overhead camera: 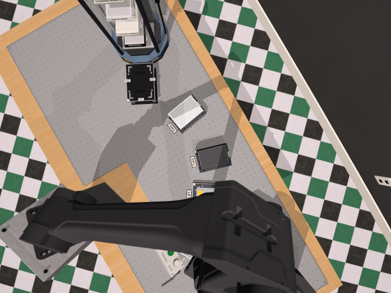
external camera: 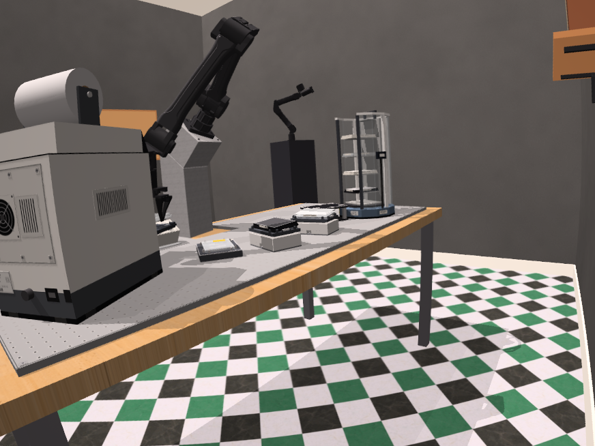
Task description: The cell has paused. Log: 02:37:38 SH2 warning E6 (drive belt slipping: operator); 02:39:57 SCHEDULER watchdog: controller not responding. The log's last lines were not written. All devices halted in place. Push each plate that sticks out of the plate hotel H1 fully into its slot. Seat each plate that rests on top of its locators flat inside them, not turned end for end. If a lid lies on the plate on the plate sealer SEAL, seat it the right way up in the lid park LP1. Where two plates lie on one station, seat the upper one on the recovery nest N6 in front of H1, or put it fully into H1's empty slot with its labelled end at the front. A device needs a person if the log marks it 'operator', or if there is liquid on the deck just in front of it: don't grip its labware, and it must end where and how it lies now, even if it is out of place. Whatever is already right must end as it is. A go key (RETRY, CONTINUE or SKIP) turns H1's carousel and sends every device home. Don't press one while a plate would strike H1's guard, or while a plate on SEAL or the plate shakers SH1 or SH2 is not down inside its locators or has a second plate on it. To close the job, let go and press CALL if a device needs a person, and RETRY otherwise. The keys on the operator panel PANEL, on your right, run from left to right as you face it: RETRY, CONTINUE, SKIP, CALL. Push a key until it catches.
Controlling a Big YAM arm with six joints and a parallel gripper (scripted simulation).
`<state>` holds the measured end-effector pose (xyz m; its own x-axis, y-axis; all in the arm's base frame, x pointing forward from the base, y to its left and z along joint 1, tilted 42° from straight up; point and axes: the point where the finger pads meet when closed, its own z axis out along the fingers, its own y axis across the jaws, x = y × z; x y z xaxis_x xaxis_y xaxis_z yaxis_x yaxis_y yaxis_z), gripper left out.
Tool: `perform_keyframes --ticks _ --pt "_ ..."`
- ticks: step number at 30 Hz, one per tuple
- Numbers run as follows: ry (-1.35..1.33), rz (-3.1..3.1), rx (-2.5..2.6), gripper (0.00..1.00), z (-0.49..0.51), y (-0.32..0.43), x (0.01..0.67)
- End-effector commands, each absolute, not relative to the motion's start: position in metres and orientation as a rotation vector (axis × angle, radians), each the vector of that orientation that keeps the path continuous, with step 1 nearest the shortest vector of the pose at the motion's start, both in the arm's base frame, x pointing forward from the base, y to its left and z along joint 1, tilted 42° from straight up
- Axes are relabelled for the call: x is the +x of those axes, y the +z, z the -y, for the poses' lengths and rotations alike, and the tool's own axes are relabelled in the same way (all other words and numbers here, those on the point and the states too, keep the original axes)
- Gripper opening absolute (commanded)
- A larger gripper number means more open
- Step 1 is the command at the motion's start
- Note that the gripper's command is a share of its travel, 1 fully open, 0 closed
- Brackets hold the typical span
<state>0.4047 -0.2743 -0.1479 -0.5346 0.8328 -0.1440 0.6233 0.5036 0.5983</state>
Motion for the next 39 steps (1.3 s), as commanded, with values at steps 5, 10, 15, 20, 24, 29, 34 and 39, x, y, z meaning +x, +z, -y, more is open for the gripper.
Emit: perform_keyframes --ticks 5,10,15,20,24,29,34,39 --pt "0.674 -2.320 1.195 0.84 0.2761 -0.1443 0.4121" --pt "0.677 -2.323 1.201 0.84 0.2753 -0.1483 0.4115" --pt "0.677 -2.324 1.197 0.84 0.2747 -0.1487 0.4135" --pt "0.676 -2.322 1.198 0.84 0.2762 -0.1489 0.4142" --pt "0.680 -2.326 1.204 0.84 0.2734 -0.1516 0.4118" --pt "0.676 -2.322 1.197 0.84 0.2744 -0.1488 0.4146" --pt "0.679 -2.324 1.200 0.84 0.2739 -0.1520 0.4147" --pt "0.673 -2.317 1.200 0.84 0.2771 -0.1488 0.4151"
